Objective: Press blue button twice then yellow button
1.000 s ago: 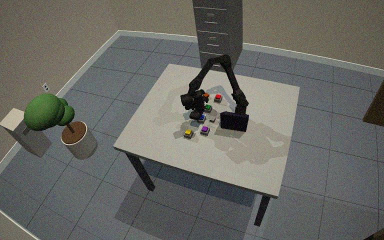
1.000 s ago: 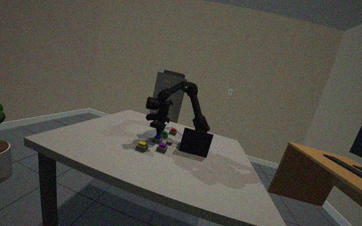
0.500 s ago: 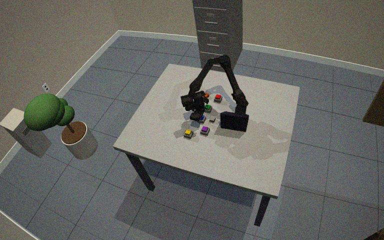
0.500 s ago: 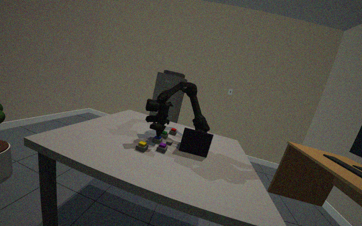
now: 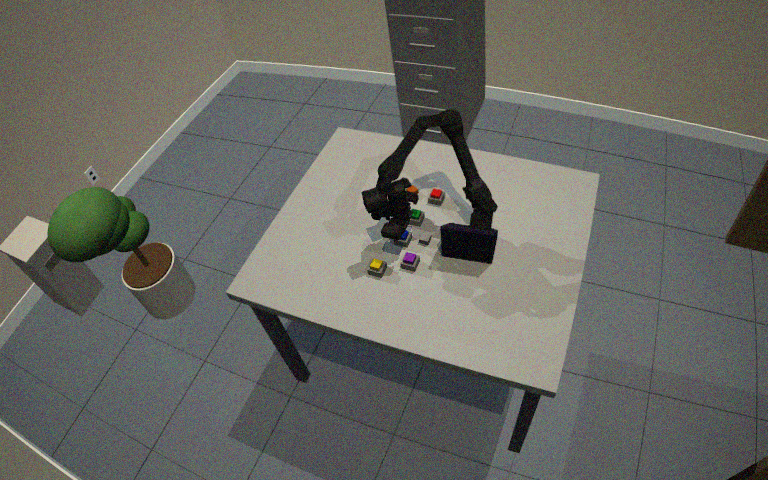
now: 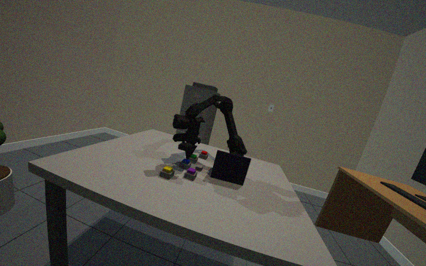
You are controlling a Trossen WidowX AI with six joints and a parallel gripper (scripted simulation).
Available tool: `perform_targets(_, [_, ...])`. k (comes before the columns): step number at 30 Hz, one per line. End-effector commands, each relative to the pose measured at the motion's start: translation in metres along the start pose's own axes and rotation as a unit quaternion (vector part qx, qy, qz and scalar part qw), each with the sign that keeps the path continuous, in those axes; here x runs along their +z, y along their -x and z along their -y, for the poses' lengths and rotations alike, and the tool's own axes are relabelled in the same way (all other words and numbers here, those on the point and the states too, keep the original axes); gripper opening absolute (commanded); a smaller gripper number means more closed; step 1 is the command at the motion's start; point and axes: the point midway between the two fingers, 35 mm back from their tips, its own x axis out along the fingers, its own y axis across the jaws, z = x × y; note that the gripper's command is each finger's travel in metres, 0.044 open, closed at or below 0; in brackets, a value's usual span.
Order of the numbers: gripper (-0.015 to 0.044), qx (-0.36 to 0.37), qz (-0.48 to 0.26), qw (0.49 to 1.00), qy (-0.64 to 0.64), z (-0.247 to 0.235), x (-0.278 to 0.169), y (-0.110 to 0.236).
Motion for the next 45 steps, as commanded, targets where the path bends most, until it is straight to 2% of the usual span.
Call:
perform_targets(1, [0.002,0.007,0.006,1.0,-0.005,-0.001,0.003,0.017])
perform_targets(26, [0.002,0.006,0.006,1.0,-0.006,-0.001,0.004,-0.016])
perform_targets(45, [0.002,0.006,0.006,1.0,-0.006,-0.001,0.004,-0.017])
